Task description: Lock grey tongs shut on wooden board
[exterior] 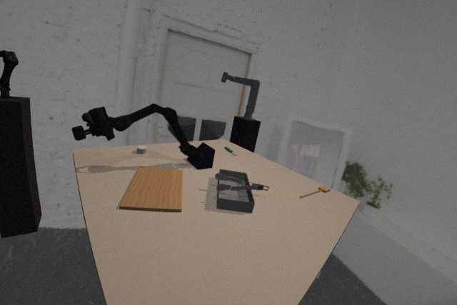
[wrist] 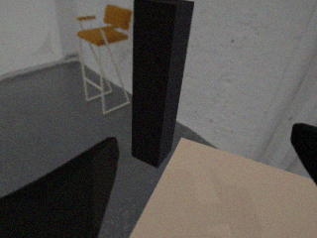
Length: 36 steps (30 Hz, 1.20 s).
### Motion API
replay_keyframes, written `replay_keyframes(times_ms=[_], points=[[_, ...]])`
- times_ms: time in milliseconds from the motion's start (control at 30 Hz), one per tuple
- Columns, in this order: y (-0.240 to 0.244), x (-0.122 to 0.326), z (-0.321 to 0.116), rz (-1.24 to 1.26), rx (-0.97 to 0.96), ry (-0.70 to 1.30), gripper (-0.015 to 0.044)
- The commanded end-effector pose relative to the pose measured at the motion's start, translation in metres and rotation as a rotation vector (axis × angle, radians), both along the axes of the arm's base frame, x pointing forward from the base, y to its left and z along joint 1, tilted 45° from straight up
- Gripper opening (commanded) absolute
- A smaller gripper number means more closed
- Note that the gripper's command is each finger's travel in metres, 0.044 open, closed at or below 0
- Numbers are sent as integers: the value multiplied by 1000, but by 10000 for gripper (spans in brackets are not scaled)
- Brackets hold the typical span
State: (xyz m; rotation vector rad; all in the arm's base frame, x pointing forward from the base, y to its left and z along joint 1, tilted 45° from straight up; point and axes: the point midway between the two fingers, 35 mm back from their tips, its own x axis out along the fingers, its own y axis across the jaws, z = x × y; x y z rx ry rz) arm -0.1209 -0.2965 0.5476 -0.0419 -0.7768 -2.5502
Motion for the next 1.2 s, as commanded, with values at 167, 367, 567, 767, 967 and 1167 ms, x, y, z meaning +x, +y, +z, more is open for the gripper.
replay_keyframes(times_ms=[167,367,567,767,967,1167], points=[[-65,93,-32,301,238,85,440],[-94,179,-62,534,426,197,440],[-98,272,-97,763,588,326,440],[-83,343,-125,934,690,441,440],[-53,411,-165,1094,849,627,440],[0,486,-215,1264,1022,872,440]])
